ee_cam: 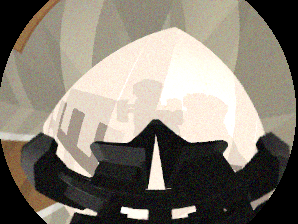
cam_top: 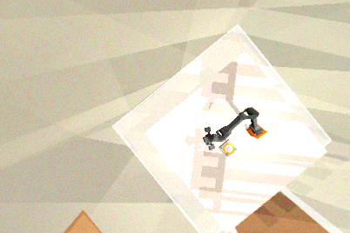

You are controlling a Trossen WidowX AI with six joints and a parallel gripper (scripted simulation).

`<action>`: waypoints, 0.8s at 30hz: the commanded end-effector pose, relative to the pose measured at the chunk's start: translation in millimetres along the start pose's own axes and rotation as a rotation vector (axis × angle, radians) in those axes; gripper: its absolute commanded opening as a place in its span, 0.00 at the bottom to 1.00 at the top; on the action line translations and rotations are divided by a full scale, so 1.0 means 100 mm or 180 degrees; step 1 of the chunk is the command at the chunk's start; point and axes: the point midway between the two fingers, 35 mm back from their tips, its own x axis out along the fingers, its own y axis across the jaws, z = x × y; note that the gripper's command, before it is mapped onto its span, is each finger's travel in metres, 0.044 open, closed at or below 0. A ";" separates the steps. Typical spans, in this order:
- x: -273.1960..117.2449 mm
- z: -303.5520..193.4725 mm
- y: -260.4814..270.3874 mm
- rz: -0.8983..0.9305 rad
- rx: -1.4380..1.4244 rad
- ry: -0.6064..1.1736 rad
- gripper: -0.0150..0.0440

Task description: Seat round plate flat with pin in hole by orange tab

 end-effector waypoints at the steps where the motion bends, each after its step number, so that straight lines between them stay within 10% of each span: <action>1: 0.01 -0.31 0.68 0.0304 -0.0234 0.0510 0.25; 24: -0.72 -1.72 2.08 0.0144 -0.1608 0.2048 0.25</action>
